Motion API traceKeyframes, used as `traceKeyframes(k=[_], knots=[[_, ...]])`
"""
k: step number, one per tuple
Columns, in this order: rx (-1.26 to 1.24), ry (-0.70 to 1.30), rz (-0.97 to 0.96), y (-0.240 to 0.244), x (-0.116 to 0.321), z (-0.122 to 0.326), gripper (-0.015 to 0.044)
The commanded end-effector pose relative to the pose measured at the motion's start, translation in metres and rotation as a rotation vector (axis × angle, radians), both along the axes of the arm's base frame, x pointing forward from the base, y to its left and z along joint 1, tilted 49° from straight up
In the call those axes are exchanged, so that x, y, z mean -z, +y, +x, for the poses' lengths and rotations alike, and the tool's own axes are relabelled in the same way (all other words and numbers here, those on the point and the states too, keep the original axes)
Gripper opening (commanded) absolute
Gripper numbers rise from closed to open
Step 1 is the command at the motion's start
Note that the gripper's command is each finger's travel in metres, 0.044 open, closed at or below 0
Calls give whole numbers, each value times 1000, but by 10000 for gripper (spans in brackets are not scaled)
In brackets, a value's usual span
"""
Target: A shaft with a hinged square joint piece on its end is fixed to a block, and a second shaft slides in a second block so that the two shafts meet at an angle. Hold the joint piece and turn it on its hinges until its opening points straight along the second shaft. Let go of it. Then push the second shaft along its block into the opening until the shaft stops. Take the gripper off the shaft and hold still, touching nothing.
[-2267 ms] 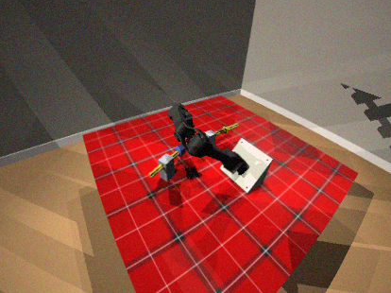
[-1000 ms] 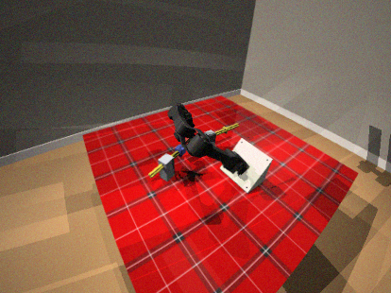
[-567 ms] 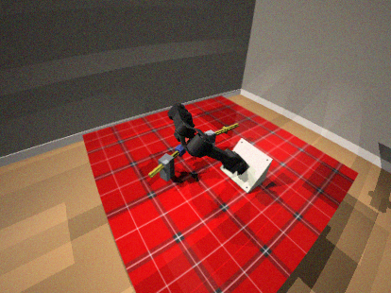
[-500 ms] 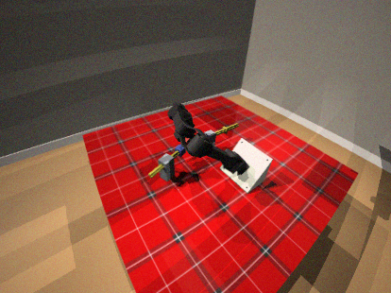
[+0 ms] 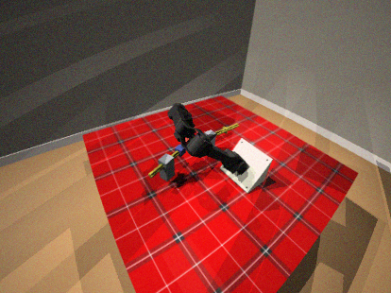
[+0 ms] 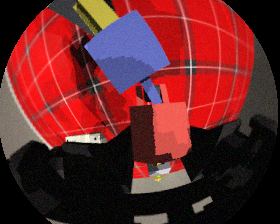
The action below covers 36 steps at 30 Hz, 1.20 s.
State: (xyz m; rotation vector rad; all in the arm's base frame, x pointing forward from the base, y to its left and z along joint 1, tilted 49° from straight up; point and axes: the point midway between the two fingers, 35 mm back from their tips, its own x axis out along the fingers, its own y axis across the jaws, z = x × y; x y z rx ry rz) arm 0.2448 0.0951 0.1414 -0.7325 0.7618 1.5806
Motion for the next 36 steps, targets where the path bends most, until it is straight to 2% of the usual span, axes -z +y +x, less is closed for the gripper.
traceKeyframes(k=[1,7,13,19,36], knots=[[0,0,0,0,0,0,156],[0,0,0,0,0,0,147],[0,0,0,0,0,0,0],[-1,1,13,0,1,0,0],[-15,12,323,5,15,1,0]])
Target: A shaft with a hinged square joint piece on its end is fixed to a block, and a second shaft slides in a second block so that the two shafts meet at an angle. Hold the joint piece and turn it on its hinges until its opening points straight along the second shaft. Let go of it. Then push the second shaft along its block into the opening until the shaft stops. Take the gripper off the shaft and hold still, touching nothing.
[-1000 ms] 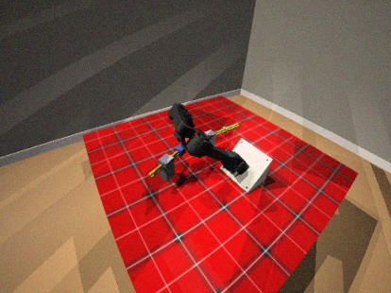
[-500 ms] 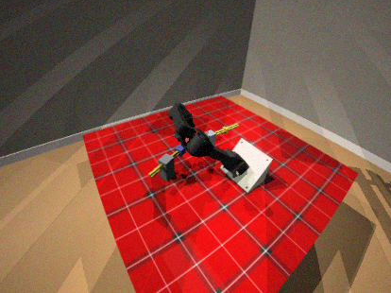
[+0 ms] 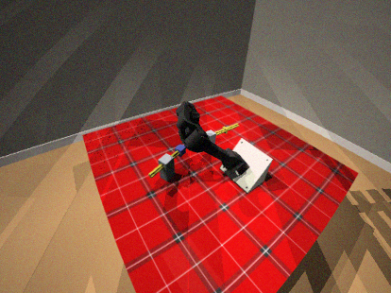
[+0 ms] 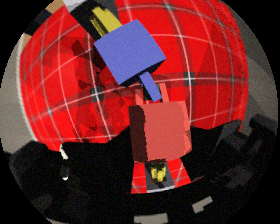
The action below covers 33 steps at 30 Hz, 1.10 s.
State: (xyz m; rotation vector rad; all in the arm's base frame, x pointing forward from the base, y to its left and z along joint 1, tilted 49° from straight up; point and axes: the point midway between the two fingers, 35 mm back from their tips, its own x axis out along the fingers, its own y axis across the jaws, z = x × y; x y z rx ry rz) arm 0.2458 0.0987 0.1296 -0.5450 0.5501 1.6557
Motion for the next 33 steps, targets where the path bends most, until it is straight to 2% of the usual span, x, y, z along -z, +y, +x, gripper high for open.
traceKeyframes(k=[1,7,33], knots=[[-4,3,86,2,4,0,0],[-16,7,191,5,8,0,0],[-21,11,216,6,8,0,0]])
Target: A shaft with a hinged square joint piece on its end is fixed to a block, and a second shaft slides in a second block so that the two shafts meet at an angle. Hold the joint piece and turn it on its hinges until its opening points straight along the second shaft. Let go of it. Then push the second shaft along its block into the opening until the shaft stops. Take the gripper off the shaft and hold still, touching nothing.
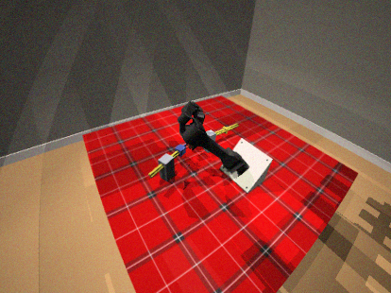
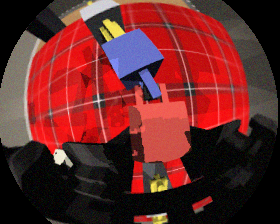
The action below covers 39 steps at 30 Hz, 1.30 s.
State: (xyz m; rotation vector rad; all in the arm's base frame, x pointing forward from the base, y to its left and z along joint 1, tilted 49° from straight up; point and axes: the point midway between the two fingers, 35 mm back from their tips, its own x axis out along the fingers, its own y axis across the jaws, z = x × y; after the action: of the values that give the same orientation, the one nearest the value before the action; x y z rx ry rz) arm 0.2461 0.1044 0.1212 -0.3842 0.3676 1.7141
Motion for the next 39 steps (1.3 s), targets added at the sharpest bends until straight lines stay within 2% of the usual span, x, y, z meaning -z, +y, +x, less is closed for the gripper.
traceKeyframes(k=[1,8,13,16,27,39], knots=[[0,0,0,0,0,0,0],[0,0,0,0,0,0,0],[0,0,0,0,0,0,131],[0,0,0,0,0,0,147],[0,0,0,0,0,0,436],[0,0,0,0,0,0,440]])
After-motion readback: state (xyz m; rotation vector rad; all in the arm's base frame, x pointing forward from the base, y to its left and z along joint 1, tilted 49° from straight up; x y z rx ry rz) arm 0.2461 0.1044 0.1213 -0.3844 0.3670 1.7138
